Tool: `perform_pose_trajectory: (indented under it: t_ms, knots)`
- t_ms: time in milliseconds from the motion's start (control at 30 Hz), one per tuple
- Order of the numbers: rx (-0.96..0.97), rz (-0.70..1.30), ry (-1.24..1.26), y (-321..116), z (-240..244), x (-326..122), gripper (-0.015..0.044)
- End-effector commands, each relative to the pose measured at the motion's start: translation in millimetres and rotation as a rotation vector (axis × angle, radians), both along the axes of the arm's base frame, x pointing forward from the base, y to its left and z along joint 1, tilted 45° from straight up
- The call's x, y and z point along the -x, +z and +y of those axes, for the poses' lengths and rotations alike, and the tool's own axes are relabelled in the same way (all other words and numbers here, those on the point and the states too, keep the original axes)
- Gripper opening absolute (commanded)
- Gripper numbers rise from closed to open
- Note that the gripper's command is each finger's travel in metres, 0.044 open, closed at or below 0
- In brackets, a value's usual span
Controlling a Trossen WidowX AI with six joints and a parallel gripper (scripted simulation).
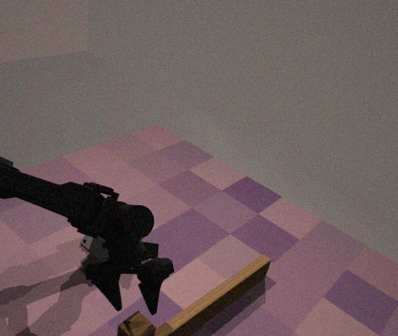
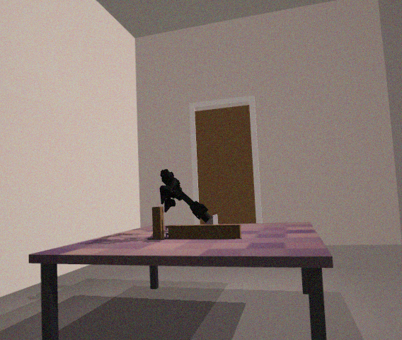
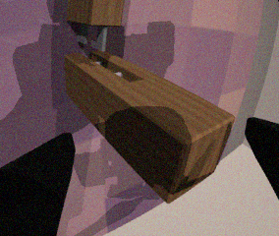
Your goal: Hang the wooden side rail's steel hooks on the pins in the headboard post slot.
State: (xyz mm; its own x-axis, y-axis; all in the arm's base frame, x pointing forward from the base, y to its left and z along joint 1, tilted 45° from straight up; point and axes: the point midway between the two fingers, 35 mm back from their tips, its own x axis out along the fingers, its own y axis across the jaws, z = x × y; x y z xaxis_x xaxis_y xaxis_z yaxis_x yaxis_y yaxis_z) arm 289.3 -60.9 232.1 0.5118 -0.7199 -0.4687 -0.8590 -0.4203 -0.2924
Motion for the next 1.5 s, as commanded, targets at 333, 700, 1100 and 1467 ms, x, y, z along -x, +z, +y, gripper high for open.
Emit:
perform_pose_trajectory:
  t_ms: [333,700,1100,1467]
  knots:
    - [0.583,0.847,0.299,-63.9,16.6,34.4,0.0440]
    - [0.583,0.847,0.299,-63.9,16.6,34.4,0.0440]
    - [0.583,0.847,0.299,-63.9,16.6,34.4,0.0440]
    - [0.269,0.713,0.057,-46.4,27.1,-9.0,0.0440]
